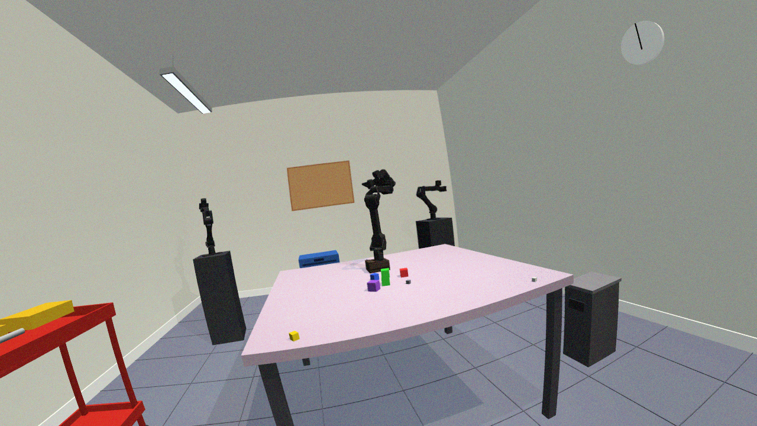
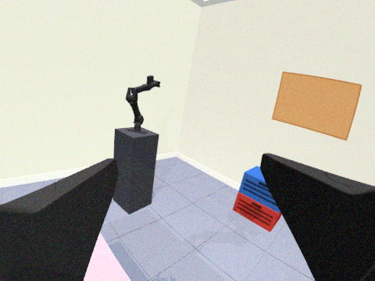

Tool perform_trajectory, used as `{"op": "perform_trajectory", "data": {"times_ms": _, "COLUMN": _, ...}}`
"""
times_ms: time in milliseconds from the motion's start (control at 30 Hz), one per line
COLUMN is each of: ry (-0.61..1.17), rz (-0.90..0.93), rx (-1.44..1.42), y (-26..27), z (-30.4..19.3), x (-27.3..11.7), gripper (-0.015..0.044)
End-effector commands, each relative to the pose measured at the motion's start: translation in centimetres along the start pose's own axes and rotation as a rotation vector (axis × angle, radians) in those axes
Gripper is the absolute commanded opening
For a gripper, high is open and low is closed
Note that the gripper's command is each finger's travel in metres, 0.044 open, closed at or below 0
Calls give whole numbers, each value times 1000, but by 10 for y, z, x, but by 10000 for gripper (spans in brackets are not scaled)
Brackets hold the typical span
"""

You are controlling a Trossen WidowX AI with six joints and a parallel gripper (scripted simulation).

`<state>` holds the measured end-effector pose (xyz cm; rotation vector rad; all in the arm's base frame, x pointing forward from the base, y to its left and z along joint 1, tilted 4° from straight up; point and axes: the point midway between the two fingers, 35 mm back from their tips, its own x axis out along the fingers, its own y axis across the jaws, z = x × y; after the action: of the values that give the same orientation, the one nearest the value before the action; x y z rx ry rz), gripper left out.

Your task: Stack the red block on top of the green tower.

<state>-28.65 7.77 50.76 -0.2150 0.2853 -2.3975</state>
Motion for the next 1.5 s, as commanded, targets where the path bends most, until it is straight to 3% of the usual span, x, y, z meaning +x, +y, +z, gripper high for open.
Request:
{"op": "perform_trajectory", "data": {"times_ms": 0, "ry": 0, "rz": -3, "rx": 1, "y": -1, "z": 0, "x": -1, "gripper": 426}}
{"op": "perform_trajectory", "data": {"times_ms": 267, "ry": -28, "rz": -235, "rx": 93, "y": -43, "z": -10, "x": -44, "gripper": 440}}
{"op": "perform_trajectory", "data": {"times_ms": 800, "ry": -137, "rz": -900, "rx": 359, "y": -115, "z": -56, "x": -202, "gripper": 440}}
{"op": "perform_trajectory", "data": {"times_ms": 1100, "ry": -177, "rz": -1289, "rx": 482, "y": -111, "z": -87, "x": -313, "gripper": 440}}
{"op": "perform_trajectory", "data": {"times_ms": 1467, "ry": -230, "rz": -1700, "rx": 626, "y": -62, "z": -122, "x": -426, "gripper": 440}}
